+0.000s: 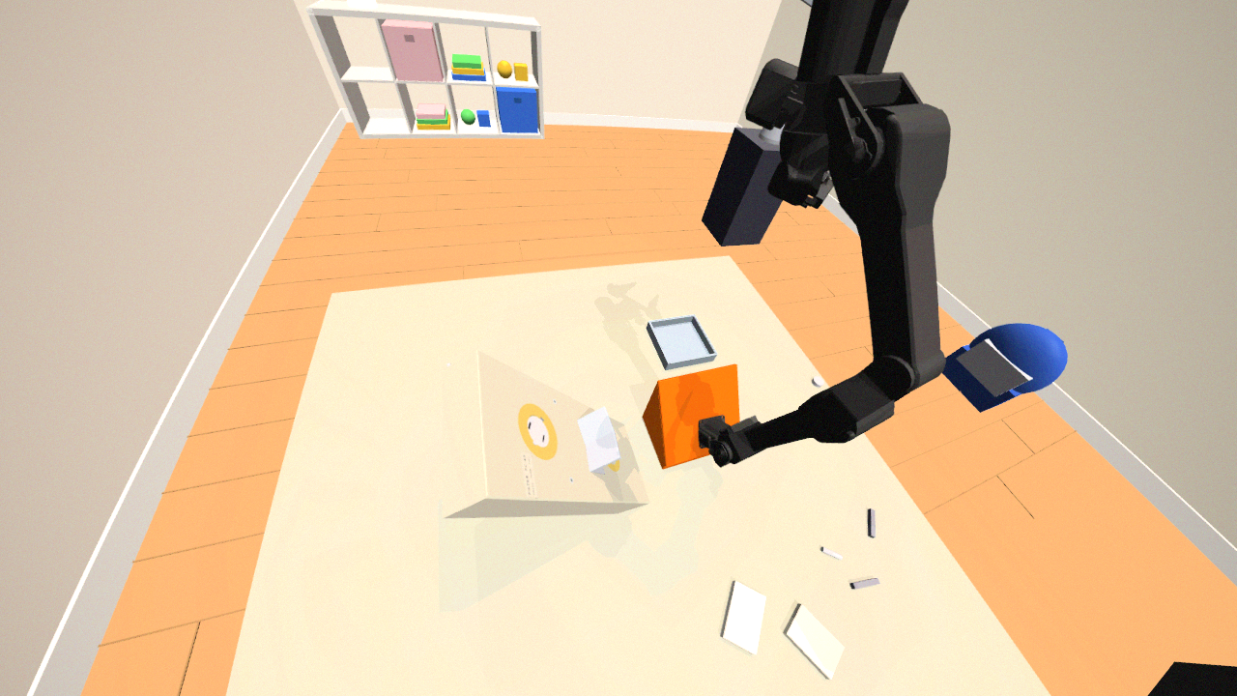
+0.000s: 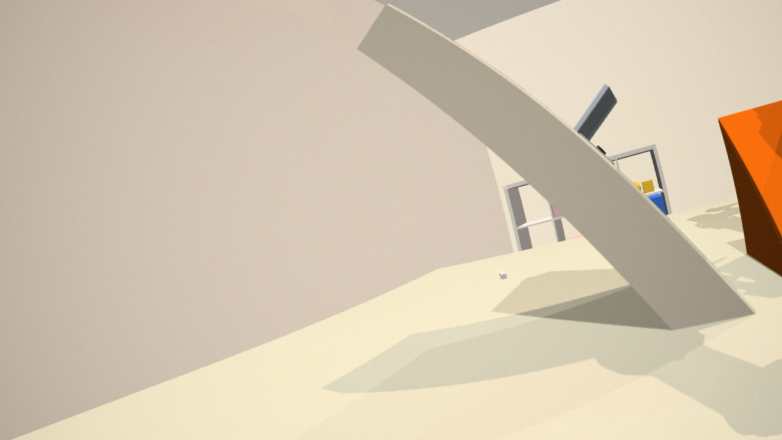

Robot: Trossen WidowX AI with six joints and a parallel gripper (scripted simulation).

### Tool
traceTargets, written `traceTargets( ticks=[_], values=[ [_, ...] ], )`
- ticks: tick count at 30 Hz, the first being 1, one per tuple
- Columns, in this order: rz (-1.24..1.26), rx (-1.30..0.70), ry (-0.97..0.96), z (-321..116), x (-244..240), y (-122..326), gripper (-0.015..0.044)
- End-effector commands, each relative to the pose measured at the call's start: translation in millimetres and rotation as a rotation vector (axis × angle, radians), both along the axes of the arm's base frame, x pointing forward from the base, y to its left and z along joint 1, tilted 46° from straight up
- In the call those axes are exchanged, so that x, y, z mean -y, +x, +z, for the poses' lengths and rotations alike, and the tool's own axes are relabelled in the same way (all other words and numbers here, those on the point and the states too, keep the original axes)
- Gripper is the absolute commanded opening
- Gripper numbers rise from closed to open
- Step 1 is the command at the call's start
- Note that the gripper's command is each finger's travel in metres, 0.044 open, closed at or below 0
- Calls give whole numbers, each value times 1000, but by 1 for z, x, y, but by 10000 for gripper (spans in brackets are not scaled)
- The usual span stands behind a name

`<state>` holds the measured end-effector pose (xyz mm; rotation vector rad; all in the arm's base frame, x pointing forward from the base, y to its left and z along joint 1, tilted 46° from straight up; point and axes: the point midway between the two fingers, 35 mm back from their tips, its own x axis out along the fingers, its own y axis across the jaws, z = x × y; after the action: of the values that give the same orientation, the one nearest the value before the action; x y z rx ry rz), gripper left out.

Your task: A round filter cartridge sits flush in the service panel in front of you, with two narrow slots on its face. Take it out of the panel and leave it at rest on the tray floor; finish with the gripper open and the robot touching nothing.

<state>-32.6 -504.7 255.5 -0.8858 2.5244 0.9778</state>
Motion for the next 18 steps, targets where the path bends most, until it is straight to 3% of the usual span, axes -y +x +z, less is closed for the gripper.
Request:
traceTargets(
  ticks=[1,11,18],
  values=[
    [5,12,-2,-1,0,2,374],
    [157,705,27,-73,-39,124,114],
    [107,1212,211,-101,-111,214,114]
  ],
)
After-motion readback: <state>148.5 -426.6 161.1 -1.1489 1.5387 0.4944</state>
